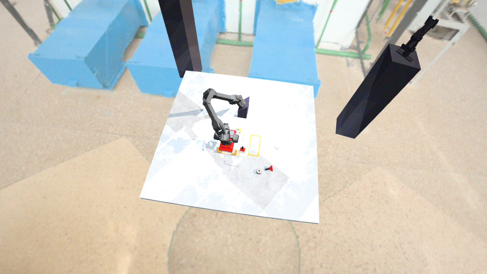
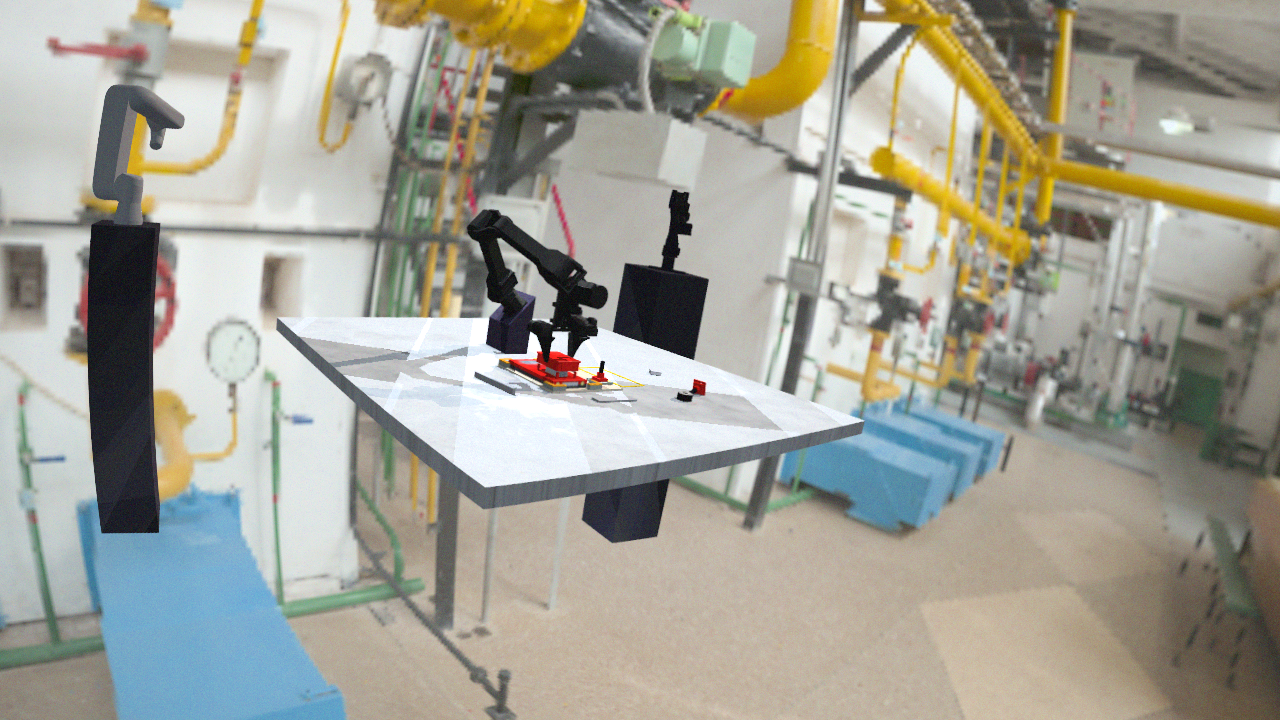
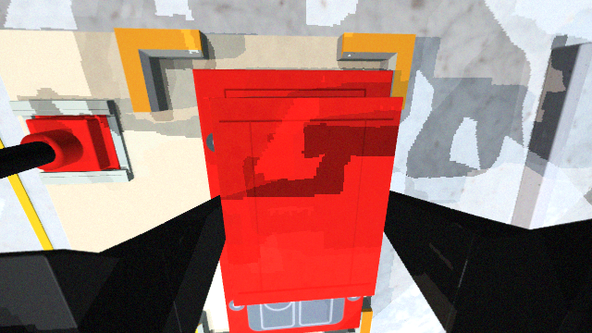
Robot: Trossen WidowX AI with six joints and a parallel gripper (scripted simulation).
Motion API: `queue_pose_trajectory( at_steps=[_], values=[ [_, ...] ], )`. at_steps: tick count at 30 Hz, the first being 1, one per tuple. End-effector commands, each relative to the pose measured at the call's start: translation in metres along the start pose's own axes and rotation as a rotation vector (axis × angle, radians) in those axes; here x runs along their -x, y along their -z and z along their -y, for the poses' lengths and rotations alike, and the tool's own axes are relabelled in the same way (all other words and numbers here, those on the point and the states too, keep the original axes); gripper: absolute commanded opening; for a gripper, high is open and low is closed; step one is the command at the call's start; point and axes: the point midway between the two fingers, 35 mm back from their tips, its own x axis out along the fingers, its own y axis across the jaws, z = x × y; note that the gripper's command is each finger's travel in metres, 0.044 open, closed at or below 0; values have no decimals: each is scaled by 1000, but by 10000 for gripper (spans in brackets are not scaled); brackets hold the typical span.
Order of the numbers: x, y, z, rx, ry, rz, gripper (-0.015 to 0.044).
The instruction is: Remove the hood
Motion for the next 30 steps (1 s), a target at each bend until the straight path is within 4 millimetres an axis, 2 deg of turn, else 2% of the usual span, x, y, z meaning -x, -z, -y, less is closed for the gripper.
queue_pose_trajectory(
  at_steps=[1,9,19,20,21,30],
  values=[
    [4,-1,-1,-5,-5,6,0],
    [12,-1,-1,-5,-5,6,0],
    [53,-1,-1,-5,-7,5,0],
    [53,-1,-1,-5,-7,5,0],
    [46,0,-2,4,-2,1,0],
    [50,-4,-47,5,-20,8,0]
  ],
)
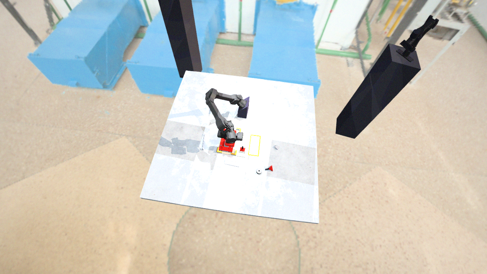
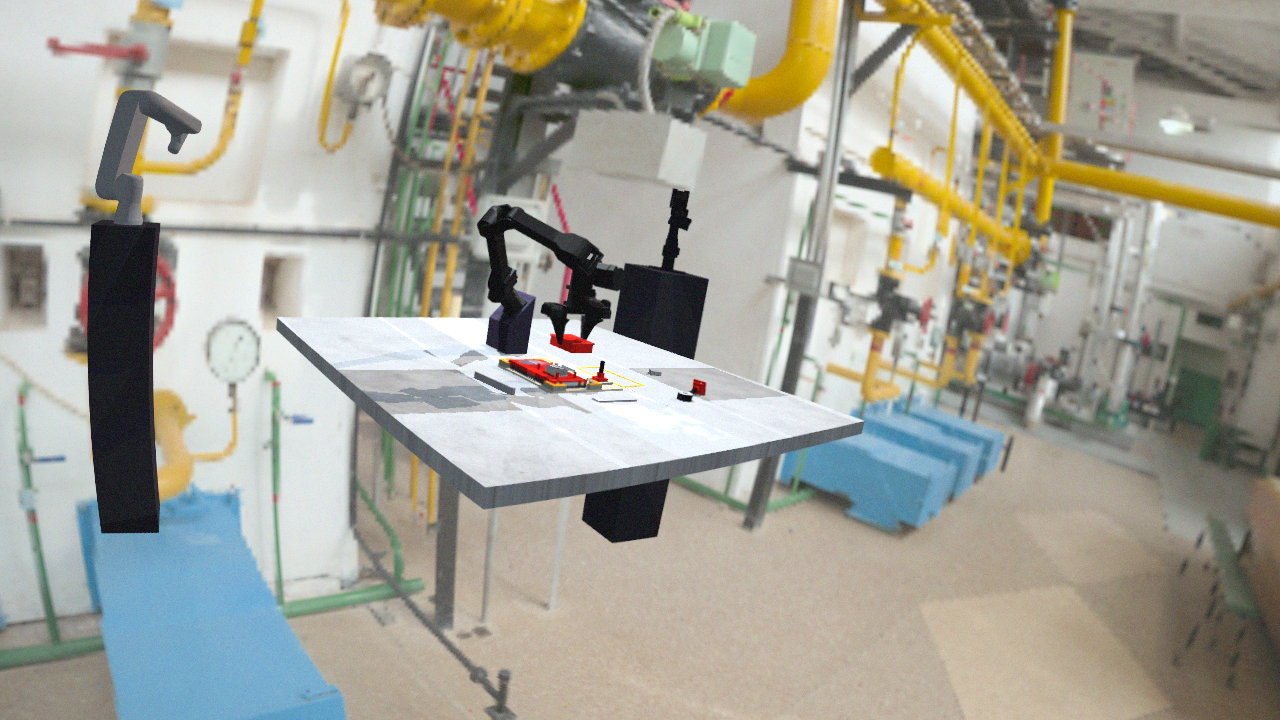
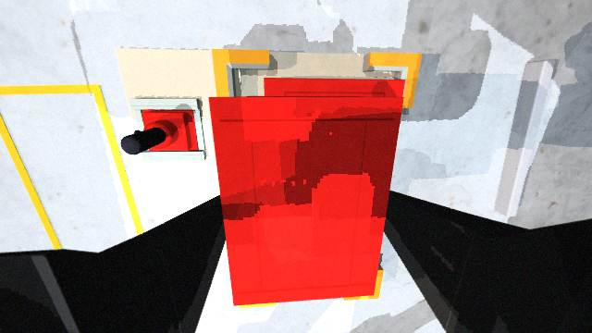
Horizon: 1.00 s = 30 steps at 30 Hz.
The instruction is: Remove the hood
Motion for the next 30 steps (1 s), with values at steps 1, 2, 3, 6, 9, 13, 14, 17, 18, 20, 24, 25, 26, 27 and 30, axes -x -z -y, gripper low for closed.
queue_pose_trajectory(
  at_steps=[1,2,3,6,9,13,14,17,18,20,24,25,26,27,30],
  values=[
    [5,-2,-19,-4,-12,11,0],
    [5,-2,-24,-4,-13,12,0],
    [6,-2,-29,-4,-15,12,0],
    [7,-1,-45,-4,-19,13,0],
    [8,0,-61,-4,-22,13,0],
    [9,3,-82,-5,-25,13,0],
    [9,4,-87,-5,-25,13,0],
    [10,7,-102,-5,-26,13,0],
    [10,9,-108,-6,-26,13,0],
    [10,12,-118,-6,-26,12,0],
    [10,18,-137,-8,-24,12,0],
    [10,20,-142,-8,-23,11,0],
    [10,22,-147,-9,-23,11,0],
    [10,24,-152,-9,-22,11,0],
    [10,30,-166,-11,-18,10,0]
  ],
)
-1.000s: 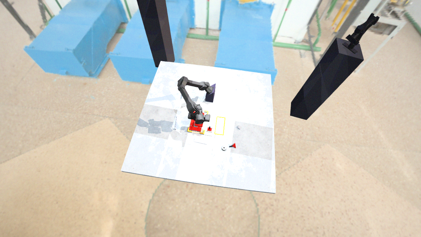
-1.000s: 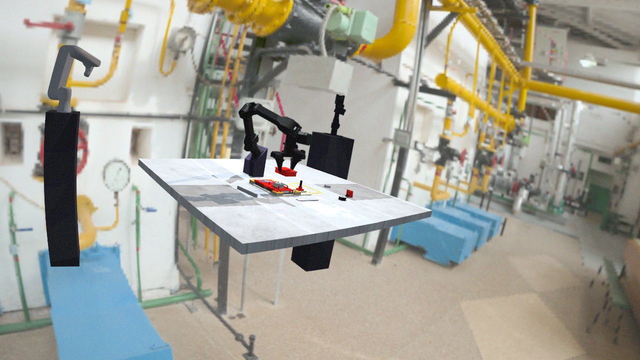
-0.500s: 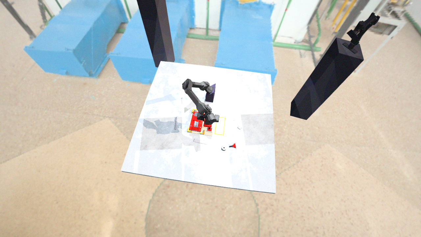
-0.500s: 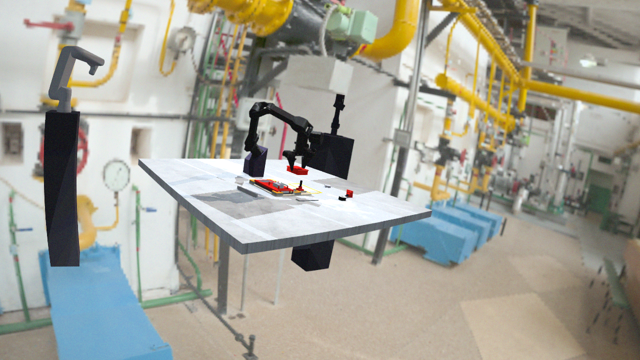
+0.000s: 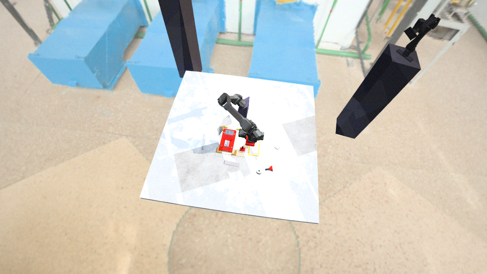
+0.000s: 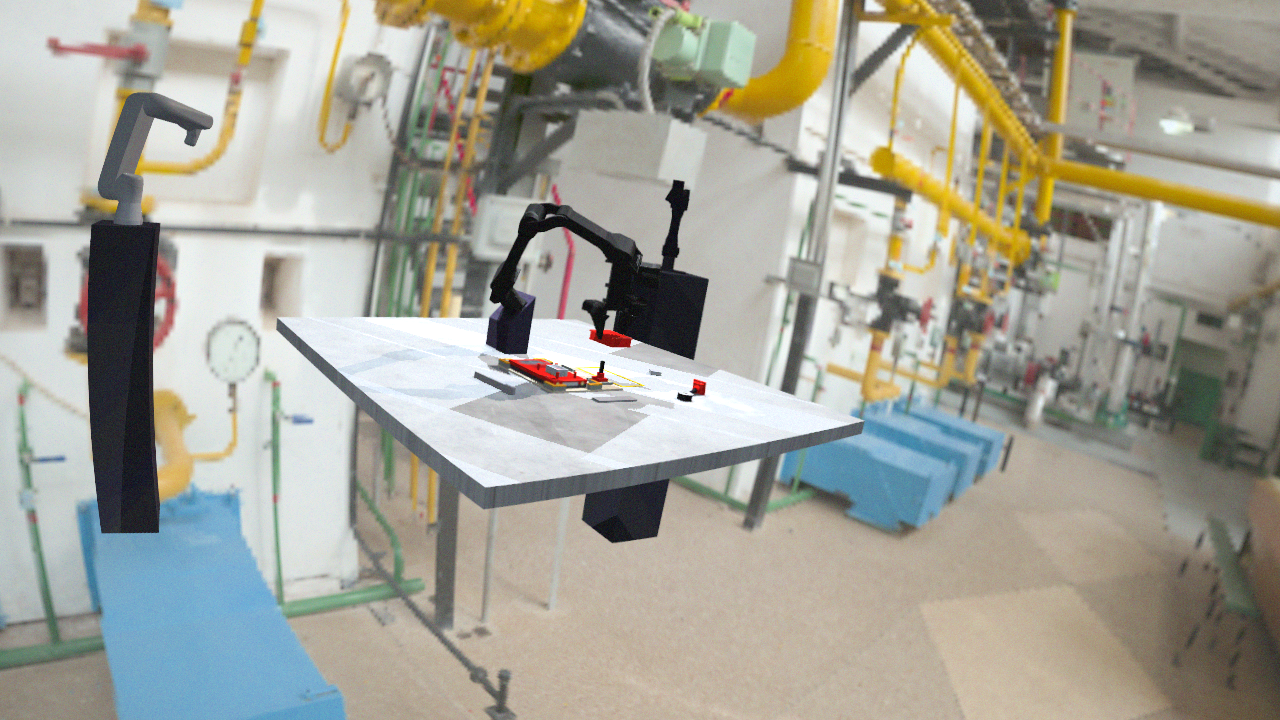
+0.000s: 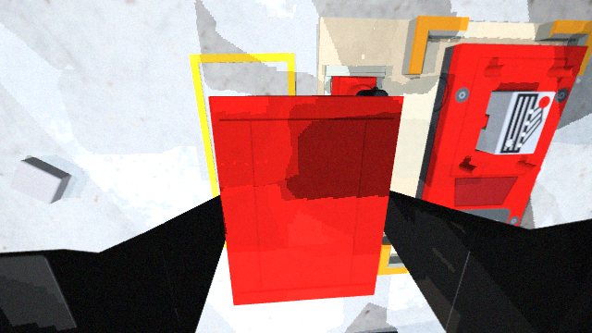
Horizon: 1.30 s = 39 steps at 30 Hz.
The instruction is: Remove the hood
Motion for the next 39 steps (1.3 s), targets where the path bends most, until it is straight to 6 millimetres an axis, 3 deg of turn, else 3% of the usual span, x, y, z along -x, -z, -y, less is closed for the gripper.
queue_pose_trajectory(
  at_steps=[1,7,39],
  values=[
    [2,6,-17,-9,-4,5,0],
    [0,16,-37,-12,4,4,0],
    [-21,15,-38,-12,3,5,0]
  ],
)
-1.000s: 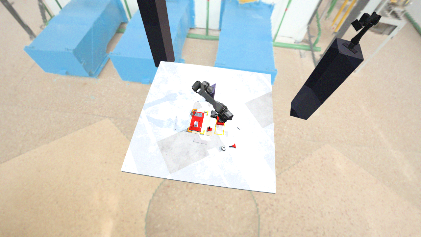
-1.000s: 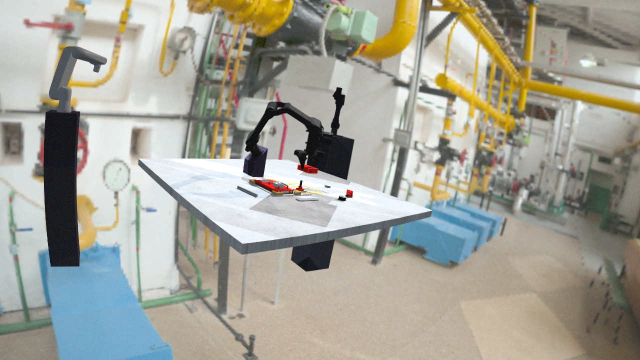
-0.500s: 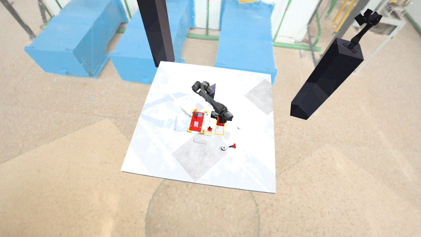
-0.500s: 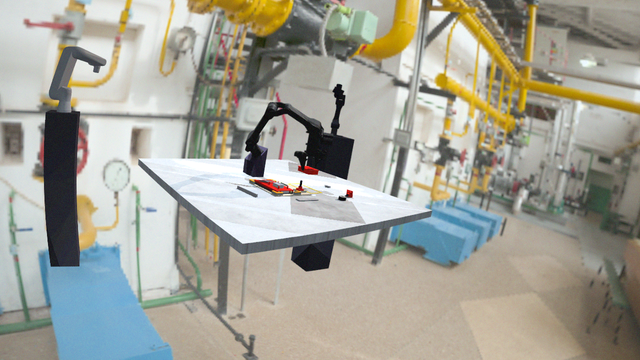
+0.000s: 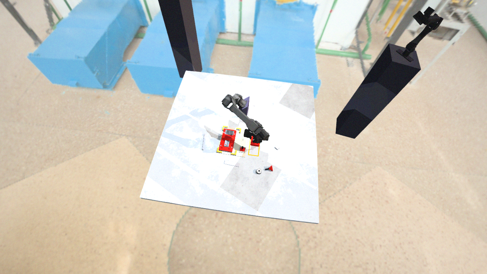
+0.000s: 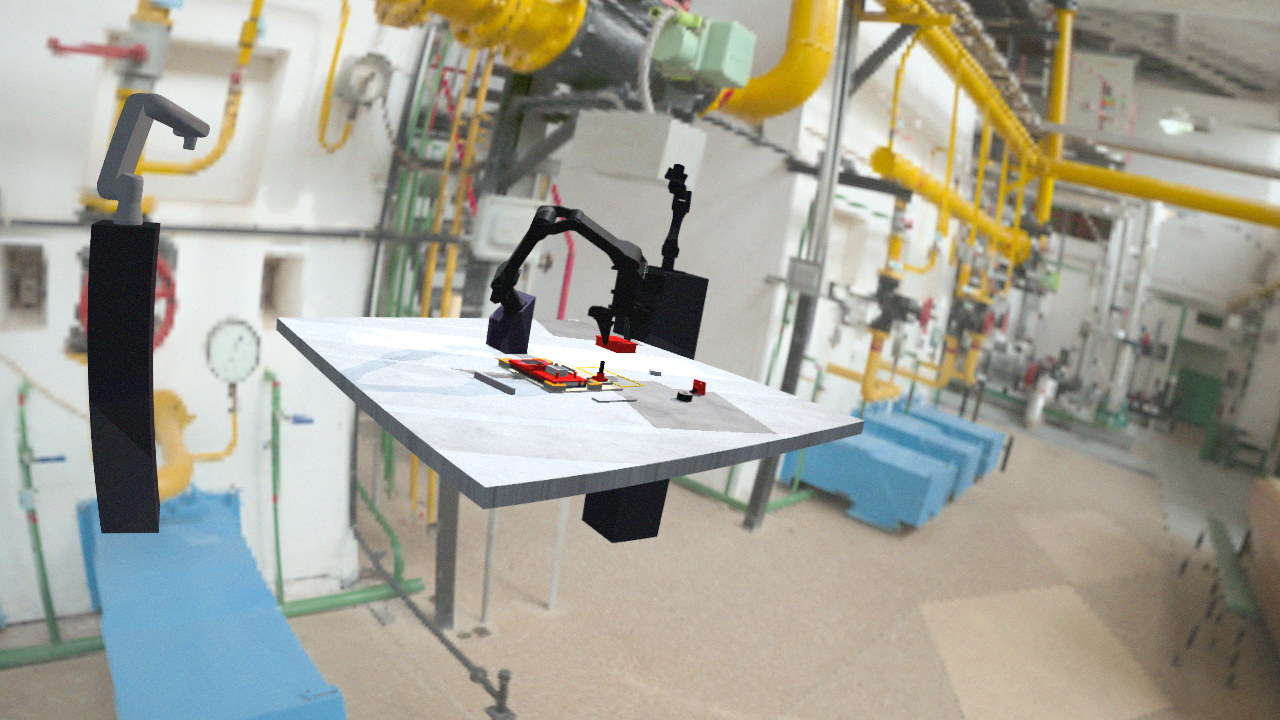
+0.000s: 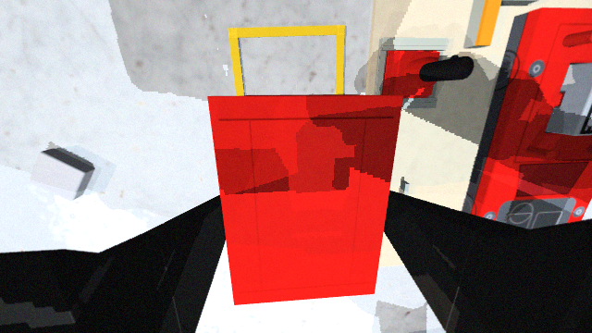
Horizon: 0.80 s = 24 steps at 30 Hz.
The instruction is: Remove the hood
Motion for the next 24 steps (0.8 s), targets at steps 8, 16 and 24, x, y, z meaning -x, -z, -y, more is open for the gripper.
queue_pose_trajectory(
  at_steps=[8,16,24],
  values=[
    [-7,-1,0,6,3,5,0],
    [-13,-1,0,6,3,5,0],
    [-18,-1,0,6,3,5,0]
  ],
)
